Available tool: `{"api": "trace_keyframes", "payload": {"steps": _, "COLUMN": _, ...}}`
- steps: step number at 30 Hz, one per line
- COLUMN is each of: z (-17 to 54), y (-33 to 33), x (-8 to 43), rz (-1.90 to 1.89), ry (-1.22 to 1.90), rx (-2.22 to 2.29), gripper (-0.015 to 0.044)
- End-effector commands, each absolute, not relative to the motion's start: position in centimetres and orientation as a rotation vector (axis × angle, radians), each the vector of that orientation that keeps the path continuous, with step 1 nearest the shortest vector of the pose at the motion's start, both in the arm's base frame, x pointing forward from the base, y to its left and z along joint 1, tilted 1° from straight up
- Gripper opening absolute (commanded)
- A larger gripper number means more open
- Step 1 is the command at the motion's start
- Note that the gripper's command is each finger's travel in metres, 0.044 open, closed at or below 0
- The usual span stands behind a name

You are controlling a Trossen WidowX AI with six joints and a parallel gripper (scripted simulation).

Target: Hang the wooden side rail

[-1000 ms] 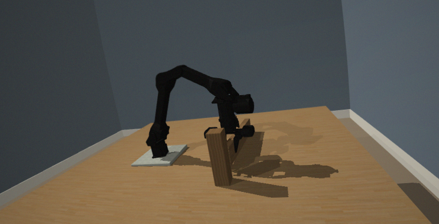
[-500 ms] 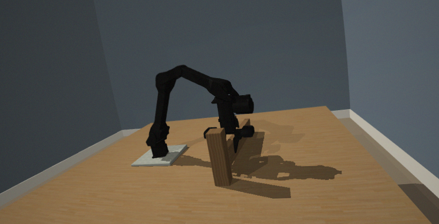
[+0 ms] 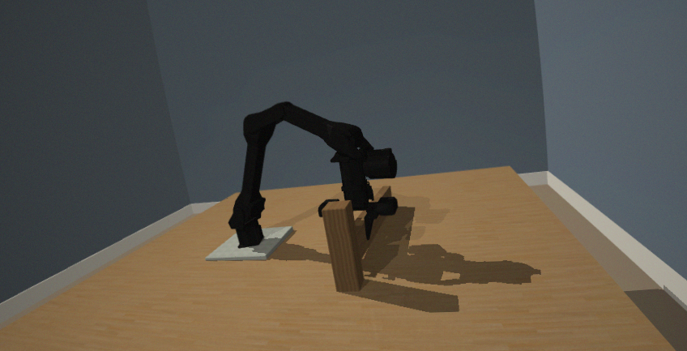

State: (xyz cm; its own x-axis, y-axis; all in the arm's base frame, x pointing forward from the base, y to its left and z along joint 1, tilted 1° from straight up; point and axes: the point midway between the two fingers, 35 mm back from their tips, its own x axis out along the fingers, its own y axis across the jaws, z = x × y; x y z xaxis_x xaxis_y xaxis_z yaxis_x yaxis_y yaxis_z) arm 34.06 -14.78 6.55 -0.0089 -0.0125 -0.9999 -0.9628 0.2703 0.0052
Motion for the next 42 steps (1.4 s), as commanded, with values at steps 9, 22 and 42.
{"api": "trace_keyframes", "payload": {"steps": 9, "z": 7.25, "y": -15.06, "x": 34.41, "rz": 0.993, "ry": 1.333, "rx": -1.029, "gripper": 0.0000}}
{"api": "trace_keyframes", "payload": {"steps": 22, "z": 7.17, "y": -15.22, "x": 34.52, "rz": 0.993, "ry": 1.333, "rx": -1.029, "gripper": 0.0000}}
{"api": "trace_keyframes", "payload": {"steps": 42, "z": 7.01, "y": -15.45, "x": 34.50, "rz": 0.993, "ry": 1.333, "rx": -1.029, "gripper": 0.0000}}
